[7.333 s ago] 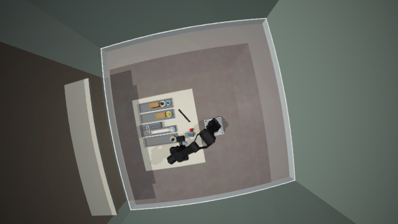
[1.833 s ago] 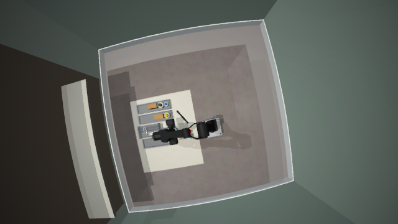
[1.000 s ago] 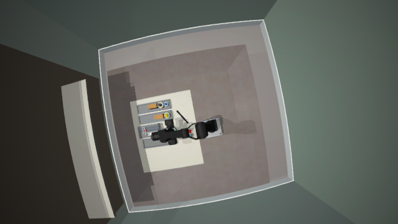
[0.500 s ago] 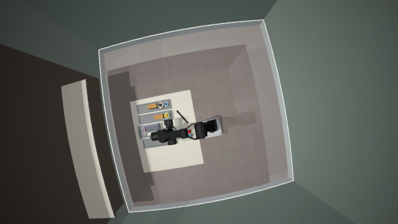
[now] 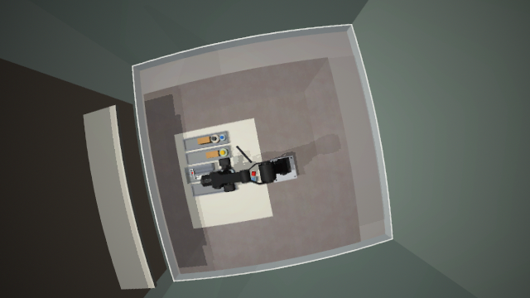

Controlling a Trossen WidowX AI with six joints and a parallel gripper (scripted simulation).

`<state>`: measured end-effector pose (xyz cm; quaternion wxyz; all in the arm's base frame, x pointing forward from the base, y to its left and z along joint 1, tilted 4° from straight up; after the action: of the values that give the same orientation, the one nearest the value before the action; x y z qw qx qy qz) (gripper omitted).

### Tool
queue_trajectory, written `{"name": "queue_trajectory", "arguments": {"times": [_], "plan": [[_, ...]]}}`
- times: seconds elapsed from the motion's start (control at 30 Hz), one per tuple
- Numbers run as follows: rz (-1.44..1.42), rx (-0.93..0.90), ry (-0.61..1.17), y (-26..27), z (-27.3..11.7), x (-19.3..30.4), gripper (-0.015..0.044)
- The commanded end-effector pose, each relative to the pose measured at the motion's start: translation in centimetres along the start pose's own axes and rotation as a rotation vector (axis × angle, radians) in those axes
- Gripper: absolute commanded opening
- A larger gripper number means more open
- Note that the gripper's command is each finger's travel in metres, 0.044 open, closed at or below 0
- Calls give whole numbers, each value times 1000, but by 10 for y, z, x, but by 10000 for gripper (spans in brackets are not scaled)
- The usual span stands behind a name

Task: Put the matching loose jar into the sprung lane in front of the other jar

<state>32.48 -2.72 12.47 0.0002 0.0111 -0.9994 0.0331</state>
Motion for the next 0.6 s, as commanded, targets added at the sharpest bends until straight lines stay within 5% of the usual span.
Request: {"name": "queue_trajectory", "arguments": {"times": [0.0, 0.57], "plan": [[-1, 5, -25, -1, -2, -8, 0], [-1, 5, -26, -2, -3, -13, 0]]}}
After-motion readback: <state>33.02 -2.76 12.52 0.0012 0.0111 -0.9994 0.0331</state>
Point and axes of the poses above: the point midway between the two fingers, 35 mm back from their tips, its own z axis out along the fingers, its own y axis across the jaws, x = y × z, the point moved 9 cm from there along -z, back along the fingers, and after that the axes turned 6 degrees about -z, right-handed, at the moved point
